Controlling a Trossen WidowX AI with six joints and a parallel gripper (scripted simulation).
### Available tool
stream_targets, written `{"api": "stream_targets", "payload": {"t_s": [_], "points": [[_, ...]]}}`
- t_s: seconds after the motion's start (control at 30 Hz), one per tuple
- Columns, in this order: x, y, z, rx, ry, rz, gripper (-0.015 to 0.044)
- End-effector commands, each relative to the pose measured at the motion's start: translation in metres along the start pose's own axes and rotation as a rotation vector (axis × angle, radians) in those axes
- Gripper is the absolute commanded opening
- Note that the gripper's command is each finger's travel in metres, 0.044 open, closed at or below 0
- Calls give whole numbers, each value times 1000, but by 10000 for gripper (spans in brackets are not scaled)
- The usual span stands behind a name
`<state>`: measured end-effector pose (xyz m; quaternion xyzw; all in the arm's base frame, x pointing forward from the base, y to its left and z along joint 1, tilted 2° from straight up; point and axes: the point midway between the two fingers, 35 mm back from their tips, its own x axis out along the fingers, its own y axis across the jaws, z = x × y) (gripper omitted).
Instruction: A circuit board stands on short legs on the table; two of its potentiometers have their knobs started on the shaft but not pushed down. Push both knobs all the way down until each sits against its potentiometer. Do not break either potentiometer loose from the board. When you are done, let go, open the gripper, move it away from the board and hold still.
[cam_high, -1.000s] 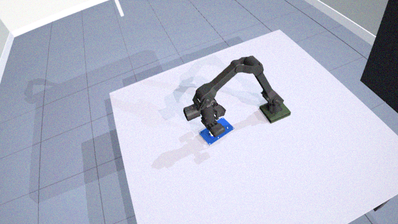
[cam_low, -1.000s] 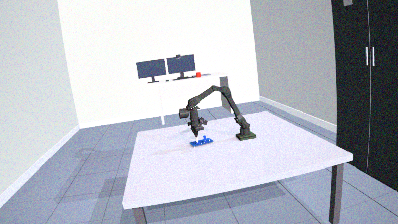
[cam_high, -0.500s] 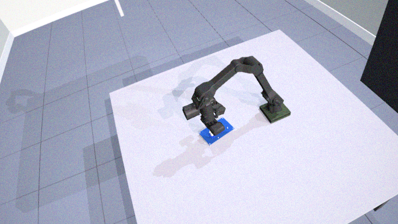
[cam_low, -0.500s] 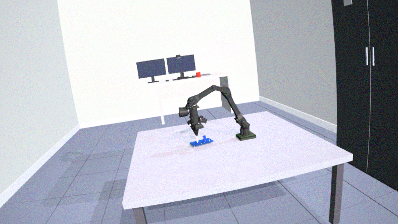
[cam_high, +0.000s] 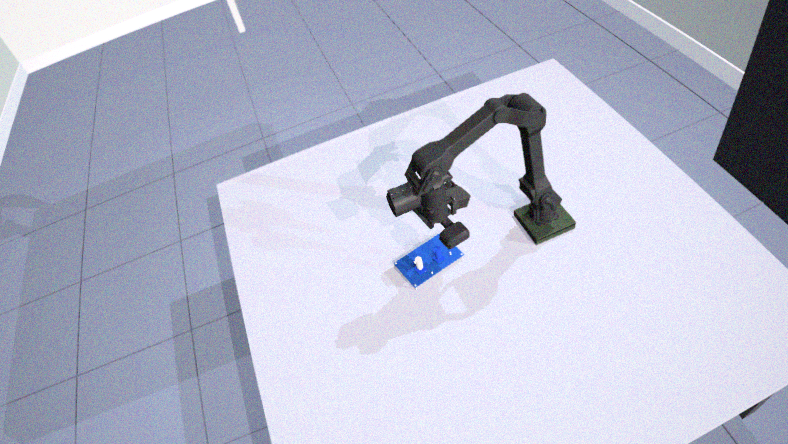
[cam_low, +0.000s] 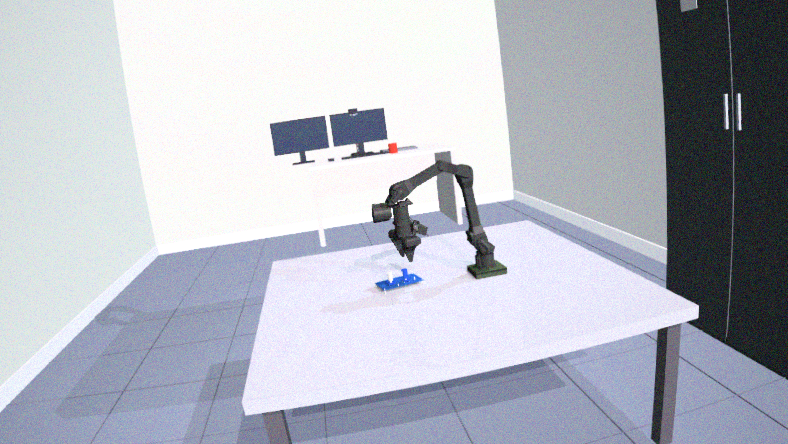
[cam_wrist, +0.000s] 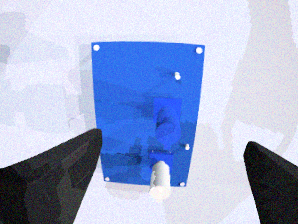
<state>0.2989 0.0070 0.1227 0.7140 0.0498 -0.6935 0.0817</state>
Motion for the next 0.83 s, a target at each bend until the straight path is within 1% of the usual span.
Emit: {"api": "stream_targets", "payload": {"t_s": [0.0,0.1,0.17,0.8], "points": [[-5,-4,47,-5,2,-1,440],[-2,-8,84,-4,1,-1,440],[1,-9,100,-4,0,-2,440],[1,-10,102,-4,0,-2,440]]}}
